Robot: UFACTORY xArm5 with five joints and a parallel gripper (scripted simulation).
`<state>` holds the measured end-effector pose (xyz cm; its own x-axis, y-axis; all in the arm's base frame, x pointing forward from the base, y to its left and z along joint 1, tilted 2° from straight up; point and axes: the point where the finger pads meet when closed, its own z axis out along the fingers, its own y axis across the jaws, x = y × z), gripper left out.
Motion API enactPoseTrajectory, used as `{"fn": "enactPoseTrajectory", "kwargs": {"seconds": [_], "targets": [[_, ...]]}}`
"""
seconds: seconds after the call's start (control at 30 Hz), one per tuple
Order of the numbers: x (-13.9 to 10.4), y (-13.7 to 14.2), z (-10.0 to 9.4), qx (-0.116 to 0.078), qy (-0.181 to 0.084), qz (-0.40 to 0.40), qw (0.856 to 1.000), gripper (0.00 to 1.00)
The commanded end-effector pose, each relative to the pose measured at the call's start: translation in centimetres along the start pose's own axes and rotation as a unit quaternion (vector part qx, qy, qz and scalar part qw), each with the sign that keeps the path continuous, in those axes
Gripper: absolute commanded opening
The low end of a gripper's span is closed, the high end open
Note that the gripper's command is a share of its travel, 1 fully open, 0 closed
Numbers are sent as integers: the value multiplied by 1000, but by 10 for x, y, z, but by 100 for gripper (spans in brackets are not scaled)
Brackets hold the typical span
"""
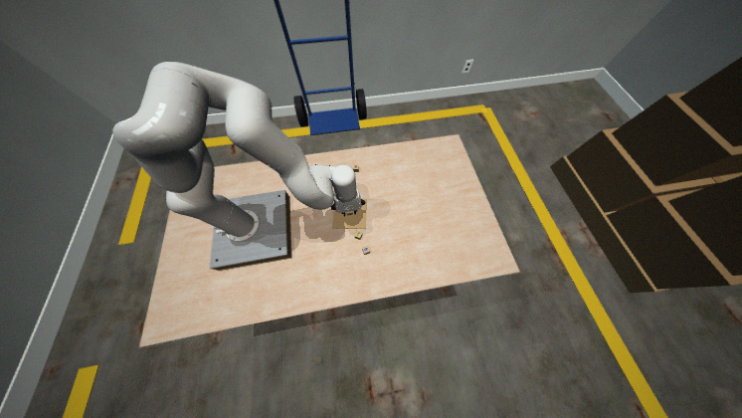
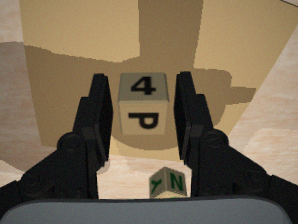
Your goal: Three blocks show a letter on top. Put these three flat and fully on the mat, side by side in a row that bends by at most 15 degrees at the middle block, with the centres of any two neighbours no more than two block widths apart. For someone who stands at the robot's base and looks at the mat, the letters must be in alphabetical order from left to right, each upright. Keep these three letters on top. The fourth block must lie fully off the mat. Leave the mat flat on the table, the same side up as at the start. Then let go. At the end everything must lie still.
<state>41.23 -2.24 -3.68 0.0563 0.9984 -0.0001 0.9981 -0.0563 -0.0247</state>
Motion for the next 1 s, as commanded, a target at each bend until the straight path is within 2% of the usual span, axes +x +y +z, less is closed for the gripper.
{"fn": "enactPoseTrajectory", "kwargs": {"seconds": [0.0, 0.1, 0.2, 0.6, 0.93, 0.97], "targets": [[0, 2, -5, -2, 0, 0, 1000, 42], [1, 2, -8, -2, 0, 0, 1000, 42], [1, 1, -18, -2, 0, 0, 1000, 42], [1, 1, -79, -2, 0, 0, 1000, 42], [2, 1, -90, -2, 0, 0, 1000, 42], [2, 1, -90, -2, 0, 0, 1000, 100]]}}
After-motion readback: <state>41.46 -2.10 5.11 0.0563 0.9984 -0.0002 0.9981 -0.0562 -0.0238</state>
